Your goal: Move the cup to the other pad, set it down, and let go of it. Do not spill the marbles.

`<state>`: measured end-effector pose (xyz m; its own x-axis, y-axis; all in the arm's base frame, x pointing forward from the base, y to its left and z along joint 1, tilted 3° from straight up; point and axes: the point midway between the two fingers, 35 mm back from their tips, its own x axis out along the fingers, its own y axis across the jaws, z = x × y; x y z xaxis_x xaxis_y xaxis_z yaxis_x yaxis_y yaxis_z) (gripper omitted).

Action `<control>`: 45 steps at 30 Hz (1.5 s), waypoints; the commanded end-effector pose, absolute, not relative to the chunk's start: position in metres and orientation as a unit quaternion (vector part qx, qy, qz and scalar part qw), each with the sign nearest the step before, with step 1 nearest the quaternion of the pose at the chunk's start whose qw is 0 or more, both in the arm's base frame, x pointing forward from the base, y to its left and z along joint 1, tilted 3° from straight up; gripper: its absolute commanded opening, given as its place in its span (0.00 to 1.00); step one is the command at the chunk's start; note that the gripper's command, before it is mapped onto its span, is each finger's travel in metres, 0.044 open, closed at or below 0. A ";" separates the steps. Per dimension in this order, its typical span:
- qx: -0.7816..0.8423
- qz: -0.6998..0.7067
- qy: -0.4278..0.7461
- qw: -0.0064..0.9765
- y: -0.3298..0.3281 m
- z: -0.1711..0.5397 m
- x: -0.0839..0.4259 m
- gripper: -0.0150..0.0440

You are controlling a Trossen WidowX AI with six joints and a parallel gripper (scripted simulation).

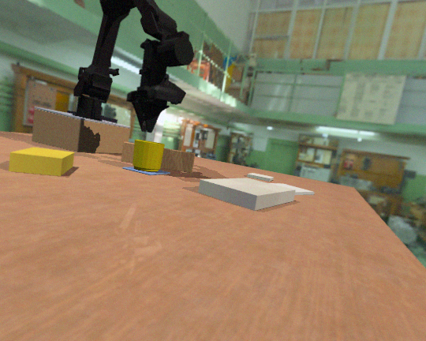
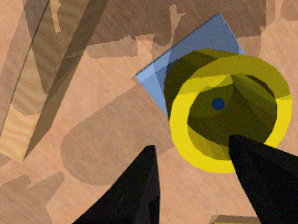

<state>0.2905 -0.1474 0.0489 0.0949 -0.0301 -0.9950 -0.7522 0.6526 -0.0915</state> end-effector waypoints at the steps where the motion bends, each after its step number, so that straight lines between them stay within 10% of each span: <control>1: -0.313 0.277 0.618 0.666 -0.146 0.039 0.290 0.54; 45: -0.313 0.277 0.618 0.666 -0.146 -0.011 0.294 0.54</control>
